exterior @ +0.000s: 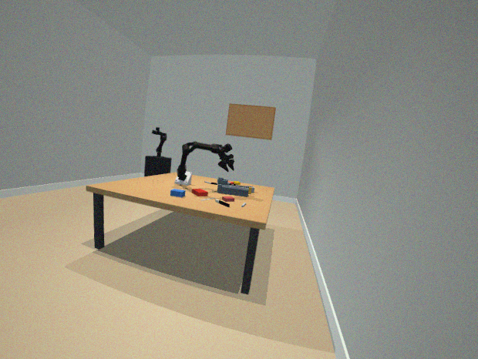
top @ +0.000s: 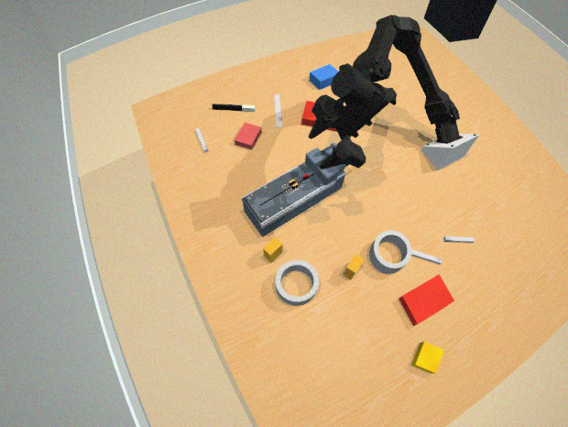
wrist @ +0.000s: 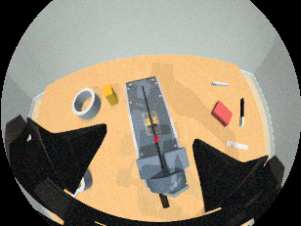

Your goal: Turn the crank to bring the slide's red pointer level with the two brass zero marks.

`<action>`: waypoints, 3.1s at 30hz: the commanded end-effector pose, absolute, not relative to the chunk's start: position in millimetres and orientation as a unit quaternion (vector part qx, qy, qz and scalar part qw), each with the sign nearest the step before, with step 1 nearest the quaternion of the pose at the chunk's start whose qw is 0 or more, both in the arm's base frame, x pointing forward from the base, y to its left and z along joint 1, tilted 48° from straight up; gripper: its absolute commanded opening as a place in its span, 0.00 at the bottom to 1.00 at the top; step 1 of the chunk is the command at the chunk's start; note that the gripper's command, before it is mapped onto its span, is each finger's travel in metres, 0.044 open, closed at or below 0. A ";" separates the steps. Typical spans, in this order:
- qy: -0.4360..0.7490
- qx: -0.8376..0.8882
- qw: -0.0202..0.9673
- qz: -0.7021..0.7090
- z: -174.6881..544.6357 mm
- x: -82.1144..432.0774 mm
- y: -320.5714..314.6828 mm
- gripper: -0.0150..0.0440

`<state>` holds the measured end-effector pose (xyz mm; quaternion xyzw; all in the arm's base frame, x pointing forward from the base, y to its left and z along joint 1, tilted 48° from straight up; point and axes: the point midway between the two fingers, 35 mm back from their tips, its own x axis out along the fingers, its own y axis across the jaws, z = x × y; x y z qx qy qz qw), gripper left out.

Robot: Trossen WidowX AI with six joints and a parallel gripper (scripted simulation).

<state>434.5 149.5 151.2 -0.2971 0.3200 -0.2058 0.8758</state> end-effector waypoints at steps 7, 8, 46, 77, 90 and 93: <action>0.332 -0.334 0.867 -0.162 163.2 399.0 144.5 1.00; 0.333 -0.339 0.866 -0.156 164.1 394.2 143.5 1.00; 0.340 -0.417 0.842 -0.043 117.3 327.1 76.5 1.00; 0.336 -0.419 0.842 -0.045 76.4 332.6 29.2 1.00; 0.335 -0.420 0.842 -0.045 63.1 334.0 13.5 1.00; 0.335 -0.421 0.842 -0.045 60.2 334.0 9.8 1.00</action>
